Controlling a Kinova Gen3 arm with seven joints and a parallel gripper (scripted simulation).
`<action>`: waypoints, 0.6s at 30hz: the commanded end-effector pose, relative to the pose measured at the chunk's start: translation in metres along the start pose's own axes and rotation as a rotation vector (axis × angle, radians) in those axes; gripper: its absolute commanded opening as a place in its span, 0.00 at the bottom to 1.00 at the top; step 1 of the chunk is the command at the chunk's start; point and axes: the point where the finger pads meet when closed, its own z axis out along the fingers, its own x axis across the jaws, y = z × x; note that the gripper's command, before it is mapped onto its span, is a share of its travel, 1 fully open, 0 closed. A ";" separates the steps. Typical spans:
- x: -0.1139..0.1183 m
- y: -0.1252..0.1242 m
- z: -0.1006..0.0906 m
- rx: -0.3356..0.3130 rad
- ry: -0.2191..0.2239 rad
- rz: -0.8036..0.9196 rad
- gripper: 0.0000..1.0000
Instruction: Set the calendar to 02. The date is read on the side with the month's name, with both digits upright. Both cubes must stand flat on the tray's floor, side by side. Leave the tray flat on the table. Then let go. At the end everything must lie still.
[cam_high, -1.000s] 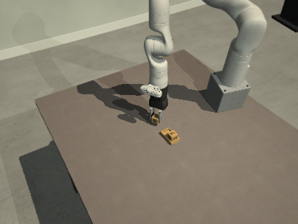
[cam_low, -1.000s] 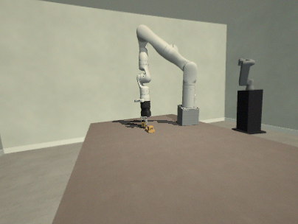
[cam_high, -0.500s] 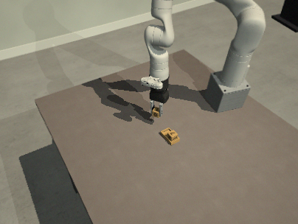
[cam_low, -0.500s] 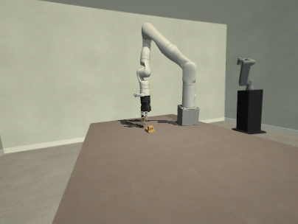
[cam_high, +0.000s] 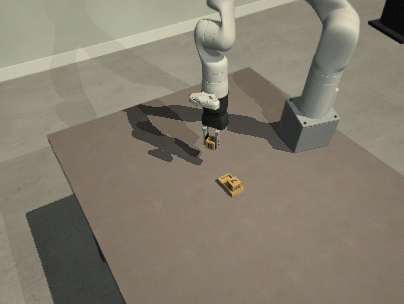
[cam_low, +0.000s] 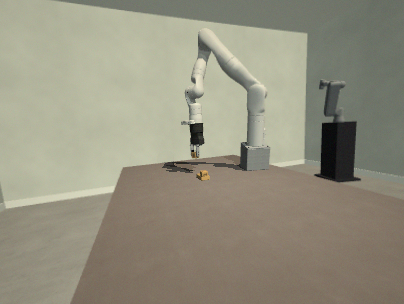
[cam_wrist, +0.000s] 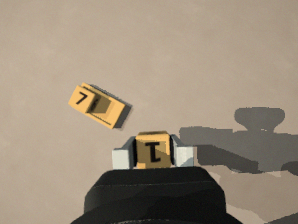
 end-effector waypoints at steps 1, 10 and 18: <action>0.006 0.002 -0.006 0.000 0.007 0.007 0.60; 0.005 0.002 -0.008 0.000 0.007 0.007 0.60; 0.005 0.002 -0.008 0.000 0.007 0.010 0.60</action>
